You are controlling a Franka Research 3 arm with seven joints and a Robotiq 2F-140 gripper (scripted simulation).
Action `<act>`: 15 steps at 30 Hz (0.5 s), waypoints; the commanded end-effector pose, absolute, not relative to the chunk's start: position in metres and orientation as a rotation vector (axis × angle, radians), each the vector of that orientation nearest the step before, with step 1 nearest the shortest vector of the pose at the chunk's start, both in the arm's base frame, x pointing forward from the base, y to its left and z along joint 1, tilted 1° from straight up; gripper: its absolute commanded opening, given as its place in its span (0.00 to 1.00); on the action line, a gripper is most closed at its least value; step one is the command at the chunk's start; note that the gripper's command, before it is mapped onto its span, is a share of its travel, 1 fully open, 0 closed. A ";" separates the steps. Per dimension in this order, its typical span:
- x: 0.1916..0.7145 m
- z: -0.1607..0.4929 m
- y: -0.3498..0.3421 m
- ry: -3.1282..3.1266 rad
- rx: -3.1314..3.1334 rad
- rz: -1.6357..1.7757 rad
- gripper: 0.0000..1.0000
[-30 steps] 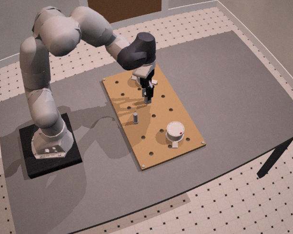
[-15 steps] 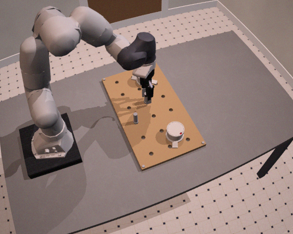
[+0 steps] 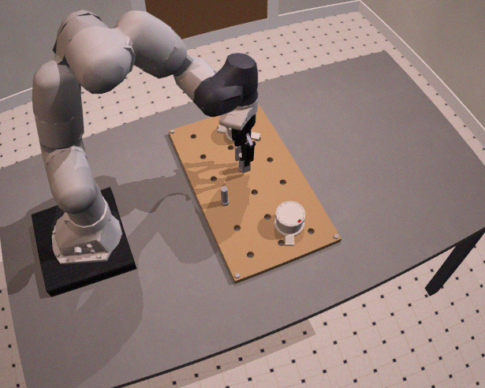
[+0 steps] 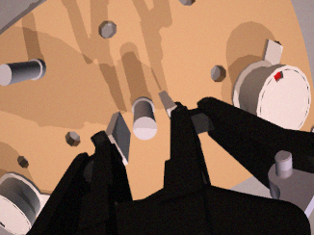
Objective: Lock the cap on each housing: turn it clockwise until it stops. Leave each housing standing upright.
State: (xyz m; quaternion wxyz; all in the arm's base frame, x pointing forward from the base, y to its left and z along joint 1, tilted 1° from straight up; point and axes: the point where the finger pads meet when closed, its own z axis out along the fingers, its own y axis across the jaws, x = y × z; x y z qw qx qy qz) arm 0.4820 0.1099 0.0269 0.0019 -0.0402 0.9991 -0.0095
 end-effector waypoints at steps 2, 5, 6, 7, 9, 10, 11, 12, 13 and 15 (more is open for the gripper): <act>0.482 0.030 0.110 3.134 -0.118 -0.032 0.36; 0.482 0.032 0.110 3.134 -0.118 -0.032 0.36; 0.482 0.033 0.110 3.134 -0.118 -0.032 0.36; 0.482 0.034 0.110 3.134 -0.118 -0.032 0.36; 0.482 0.036 0.110 3.134 -0.118 -0.032 0.36; 0.482 0.036 0.110 3.134 -0.118 -0.032 0.36; 0.482 0.037 0.110 3.134 -0.118 -0.032 0.36; 0.482 0.038 0.110 3.134 -0.118 -0.032 0.36; 0.482 0.040 0.110 3.134 -0.118 -0.032 0.36; 0.482 0.043 0.110 3.134 -0.118 -0.032 0.36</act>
